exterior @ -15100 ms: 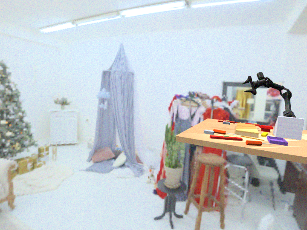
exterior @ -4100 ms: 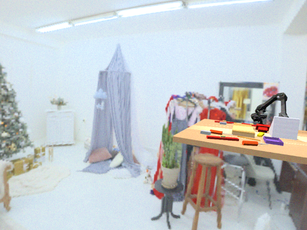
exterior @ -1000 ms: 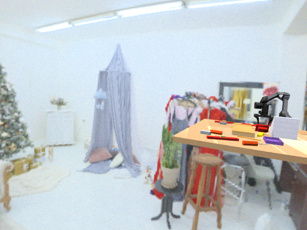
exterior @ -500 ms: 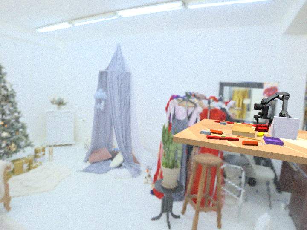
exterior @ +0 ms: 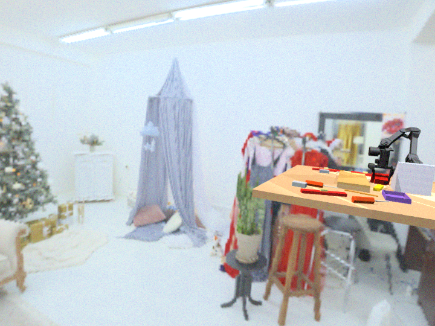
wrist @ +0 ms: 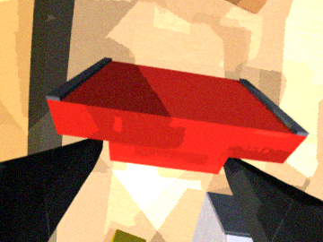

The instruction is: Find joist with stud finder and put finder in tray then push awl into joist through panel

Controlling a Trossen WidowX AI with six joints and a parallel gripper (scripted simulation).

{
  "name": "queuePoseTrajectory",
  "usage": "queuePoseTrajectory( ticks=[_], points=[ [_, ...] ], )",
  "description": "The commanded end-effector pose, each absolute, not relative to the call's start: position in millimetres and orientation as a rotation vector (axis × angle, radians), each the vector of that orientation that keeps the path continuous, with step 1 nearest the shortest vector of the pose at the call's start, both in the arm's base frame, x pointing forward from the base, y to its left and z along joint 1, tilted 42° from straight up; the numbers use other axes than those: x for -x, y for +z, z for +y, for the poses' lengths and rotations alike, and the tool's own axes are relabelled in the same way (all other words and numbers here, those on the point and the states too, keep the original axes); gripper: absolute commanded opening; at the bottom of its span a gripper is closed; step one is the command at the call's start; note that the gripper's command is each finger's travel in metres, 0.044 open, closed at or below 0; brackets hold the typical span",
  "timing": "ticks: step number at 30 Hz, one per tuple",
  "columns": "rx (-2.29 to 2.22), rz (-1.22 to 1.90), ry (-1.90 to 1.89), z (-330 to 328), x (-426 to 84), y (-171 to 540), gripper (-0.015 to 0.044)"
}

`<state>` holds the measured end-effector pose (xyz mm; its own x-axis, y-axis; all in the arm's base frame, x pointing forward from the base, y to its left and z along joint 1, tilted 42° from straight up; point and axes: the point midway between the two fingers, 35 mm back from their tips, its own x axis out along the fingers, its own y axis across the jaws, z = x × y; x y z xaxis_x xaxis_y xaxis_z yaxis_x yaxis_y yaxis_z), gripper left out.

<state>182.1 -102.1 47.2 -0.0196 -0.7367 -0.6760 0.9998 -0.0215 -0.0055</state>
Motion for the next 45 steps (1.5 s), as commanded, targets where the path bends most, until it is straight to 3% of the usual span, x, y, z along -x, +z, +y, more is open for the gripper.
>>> queuePoseTrajectory(
  ticks=[1, 6, 21, 34, 45],
  points=[
    [-0.573, 0.581, -1.515, -107, -181, 43, 0.0440],
    [-0.572, 0.580, -1.516, -111, -180, 39, 0.0440],
    [-0.572, 0.580, -1.516, -111, -180, 39, 0.0340],
    [-0.576, 0.584, -1.514, -101, -182, 48, 0.0000],
    [-0.578, 0.586, -1.513, -90, -183, 59, 0.0000]
  ],
)
